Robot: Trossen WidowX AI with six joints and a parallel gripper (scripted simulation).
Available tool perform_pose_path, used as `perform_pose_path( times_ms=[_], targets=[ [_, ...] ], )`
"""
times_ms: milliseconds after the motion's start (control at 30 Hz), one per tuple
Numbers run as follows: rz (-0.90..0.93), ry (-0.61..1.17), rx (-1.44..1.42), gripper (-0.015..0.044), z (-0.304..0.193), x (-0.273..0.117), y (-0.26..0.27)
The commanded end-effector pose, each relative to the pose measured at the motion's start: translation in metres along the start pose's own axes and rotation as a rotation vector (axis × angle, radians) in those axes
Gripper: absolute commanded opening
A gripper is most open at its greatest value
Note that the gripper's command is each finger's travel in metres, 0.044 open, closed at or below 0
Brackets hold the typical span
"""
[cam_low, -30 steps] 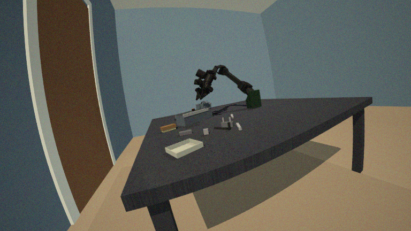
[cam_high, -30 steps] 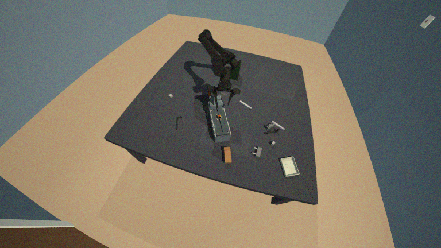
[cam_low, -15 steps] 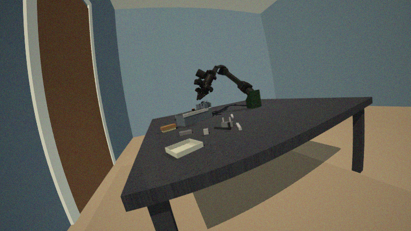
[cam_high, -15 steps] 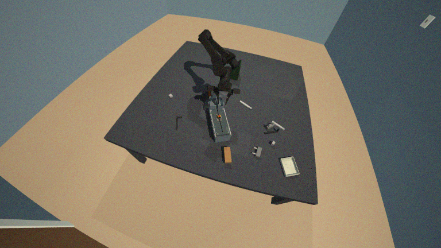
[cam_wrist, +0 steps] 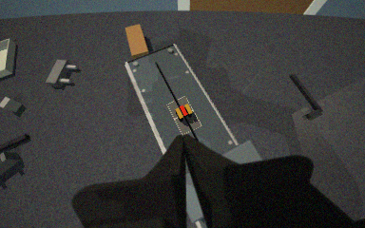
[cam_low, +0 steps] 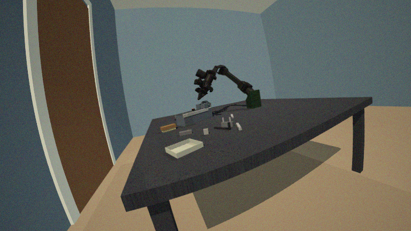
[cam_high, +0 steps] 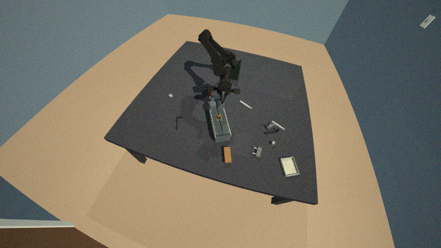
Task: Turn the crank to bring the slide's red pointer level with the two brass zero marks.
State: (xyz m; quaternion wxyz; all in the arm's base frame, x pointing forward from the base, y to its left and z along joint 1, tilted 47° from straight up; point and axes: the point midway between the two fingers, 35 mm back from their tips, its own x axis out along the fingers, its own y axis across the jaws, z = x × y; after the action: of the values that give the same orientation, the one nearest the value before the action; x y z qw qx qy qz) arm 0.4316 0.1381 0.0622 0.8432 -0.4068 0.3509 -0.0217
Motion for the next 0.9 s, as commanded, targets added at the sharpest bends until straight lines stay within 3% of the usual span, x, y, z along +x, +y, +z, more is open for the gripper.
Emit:
perform_pose_path(
  times_ms=[0, 233, 767, 833, 867],
  targets=[
    [0.0, 0.0, 0.0, 0.0, 0.0, 0.0, 0.0],
    [0.0, 0.0, 0.0, 0.0, 0.0, 0.0, 0.0],
    [0.0, 0.0, 0.0, 0.042, 0.0, 0.0, 0.0],
    [0.0, 0.0, 0.0, 0.044, 0.0, 0.0, 0.0],
    [0.0, 0.0, 0.0, 0.0414, 0.0, 0.0, 0.0]
  ],
)
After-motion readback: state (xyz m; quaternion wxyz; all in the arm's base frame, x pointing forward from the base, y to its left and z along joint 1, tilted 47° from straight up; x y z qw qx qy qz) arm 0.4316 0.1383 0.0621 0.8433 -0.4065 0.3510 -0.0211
